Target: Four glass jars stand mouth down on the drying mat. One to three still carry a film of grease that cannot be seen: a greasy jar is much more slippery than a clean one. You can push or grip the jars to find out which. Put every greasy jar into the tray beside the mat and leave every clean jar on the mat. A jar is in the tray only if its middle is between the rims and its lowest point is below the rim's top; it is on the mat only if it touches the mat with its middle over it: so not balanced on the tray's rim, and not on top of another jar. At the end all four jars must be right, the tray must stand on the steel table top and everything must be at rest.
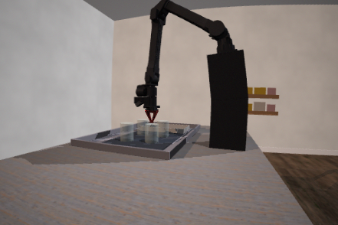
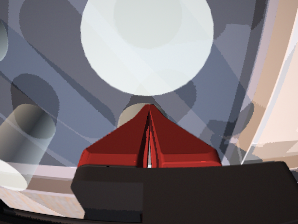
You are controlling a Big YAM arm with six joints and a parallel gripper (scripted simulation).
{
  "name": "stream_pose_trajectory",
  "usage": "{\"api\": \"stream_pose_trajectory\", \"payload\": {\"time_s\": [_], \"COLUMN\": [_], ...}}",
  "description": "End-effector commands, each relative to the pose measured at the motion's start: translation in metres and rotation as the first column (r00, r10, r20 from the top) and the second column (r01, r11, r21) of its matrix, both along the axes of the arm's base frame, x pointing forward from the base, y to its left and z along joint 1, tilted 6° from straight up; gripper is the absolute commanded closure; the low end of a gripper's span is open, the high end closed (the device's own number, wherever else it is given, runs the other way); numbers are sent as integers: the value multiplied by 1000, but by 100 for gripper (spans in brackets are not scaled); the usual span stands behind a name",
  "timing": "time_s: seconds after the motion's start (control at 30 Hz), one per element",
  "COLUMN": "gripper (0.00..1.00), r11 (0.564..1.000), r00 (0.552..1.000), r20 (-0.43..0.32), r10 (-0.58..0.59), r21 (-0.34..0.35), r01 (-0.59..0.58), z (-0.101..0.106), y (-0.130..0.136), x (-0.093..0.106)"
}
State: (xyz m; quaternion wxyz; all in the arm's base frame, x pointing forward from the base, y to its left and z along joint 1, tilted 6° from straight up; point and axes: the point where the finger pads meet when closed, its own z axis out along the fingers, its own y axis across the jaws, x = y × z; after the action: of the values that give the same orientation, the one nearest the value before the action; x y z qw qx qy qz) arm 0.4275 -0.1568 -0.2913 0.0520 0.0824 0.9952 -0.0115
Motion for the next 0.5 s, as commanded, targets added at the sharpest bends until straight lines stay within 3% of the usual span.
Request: {"api": "stream_pose_trajectory", "payload": {"time_s": [0.0, 0.47], "gripper": [100, 100], "r11": [1000, 1000], "r00": [1000, 1000], "r20": [5, 5], "r10": [16, 16], "r21": [2, 2], "r01": [-16, -16], "z": [-1, -1], "y": [2, 2], "x": [6, 7]}}
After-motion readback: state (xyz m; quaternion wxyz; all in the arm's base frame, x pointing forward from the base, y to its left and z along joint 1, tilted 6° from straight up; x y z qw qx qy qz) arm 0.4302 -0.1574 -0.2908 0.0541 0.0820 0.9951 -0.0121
